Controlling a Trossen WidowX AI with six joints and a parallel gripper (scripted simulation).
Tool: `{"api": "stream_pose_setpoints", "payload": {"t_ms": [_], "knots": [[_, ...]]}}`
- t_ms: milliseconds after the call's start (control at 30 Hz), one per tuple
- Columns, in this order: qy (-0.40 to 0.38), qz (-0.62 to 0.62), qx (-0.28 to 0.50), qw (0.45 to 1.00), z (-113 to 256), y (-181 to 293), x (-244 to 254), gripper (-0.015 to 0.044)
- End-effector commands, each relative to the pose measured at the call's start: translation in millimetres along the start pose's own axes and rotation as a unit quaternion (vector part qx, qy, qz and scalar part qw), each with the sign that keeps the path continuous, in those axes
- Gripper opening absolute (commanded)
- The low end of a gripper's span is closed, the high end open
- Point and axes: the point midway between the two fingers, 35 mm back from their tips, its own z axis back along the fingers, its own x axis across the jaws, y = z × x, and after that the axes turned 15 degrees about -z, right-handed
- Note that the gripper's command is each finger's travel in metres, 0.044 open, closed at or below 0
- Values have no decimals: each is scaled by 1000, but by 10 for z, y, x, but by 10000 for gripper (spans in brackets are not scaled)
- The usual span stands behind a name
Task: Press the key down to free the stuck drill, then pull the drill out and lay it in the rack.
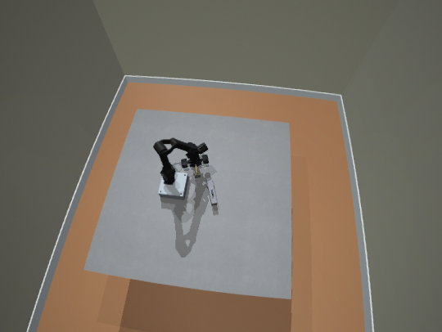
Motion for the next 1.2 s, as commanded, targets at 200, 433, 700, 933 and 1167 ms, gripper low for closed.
{"api": "stream_pose_setpoints", "payload": {"t_ms": [200, 433, 700, 933, 1167], "knots": [[-2, -1, 7, 1000, -68, 44, 4, 0], [-2, -1, 7, 1000, -68, 44, 4, 0], [0, 0, 0, 1000, 0, 0, 0, 53], [0, 0, 0, 1000, 0, 0, 0, 236], [0, 0, 0, 1000, 0, 0, 0, 420]]}}
